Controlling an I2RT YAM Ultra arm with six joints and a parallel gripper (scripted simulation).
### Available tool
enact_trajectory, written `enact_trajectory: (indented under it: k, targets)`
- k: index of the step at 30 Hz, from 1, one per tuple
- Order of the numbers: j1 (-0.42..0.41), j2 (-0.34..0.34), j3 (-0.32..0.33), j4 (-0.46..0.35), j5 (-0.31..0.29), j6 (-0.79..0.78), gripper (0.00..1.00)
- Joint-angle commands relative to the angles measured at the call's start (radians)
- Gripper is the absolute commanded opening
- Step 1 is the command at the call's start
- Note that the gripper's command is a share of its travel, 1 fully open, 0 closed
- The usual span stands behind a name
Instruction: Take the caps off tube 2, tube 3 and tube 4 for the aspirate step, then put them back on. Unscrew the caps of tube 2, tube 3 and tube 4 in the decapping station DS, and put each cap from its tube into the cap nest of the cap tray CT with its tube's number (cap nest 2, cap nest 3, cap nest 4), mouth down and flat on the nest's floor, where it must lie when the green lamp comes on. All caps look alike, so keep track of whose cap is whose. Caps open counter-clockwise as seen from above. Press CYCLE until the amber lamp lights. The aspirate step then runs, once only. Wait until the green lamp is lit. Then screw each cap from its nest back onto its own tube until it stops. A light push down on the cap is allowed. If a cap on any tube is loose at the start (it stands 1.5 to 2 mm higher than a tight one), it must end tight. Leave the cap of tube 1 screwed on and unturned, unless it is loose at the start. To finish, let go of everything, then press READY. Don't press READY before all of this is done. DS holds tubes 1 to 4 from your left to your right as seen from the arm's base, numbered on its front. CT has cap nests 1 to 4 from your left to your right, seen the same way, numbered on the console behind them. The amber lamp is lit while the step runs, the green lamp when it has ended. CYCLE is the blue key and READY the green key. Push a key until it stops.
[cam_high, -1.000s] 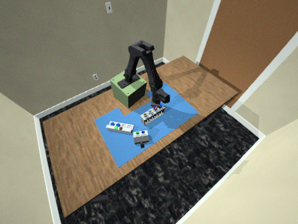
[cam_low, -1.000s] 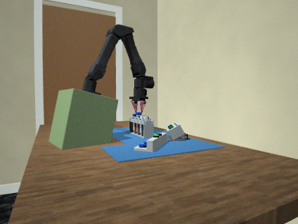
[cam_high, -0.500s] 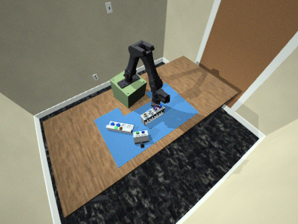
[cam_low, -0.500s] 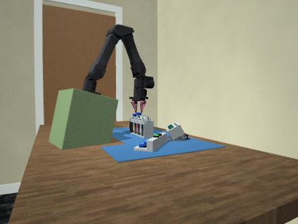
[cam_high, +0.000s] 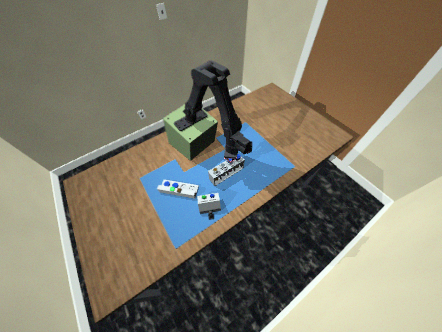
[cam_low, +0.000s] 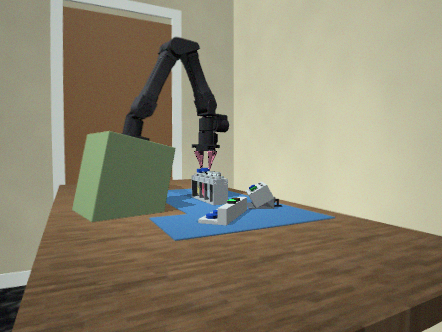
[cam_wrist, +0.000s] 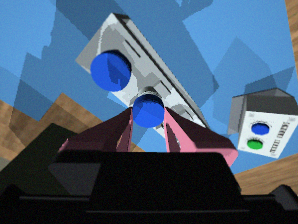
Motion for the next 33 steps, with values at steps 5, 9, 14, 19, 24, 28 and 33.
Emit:
enact_trajectory:
  k: [5,9,14,19,24,28,33]
  targets:
    - [0.000,-0.002,0.010,0.016,-0.001,0.000,0.00]
    - [0.000,0.004,0.008,0.024,-0.001,0.000,0.00]
    - [-0.001,0.007,0.006,0.028,-0.001,-0.001,0.00]
    - [-0.001,0.006,0.005,0.029,-0.001,-0.001,0.00]
    - [-0.001,0.006,0.005,0.029,-0.001,-0.001,0.00]
    - [-0.001,0.006,0.004,0.029,-0.001,-0.001,0.00]
    - [-0.001,0.005,0.003,0.030,-0.001,-0.001,0.00]
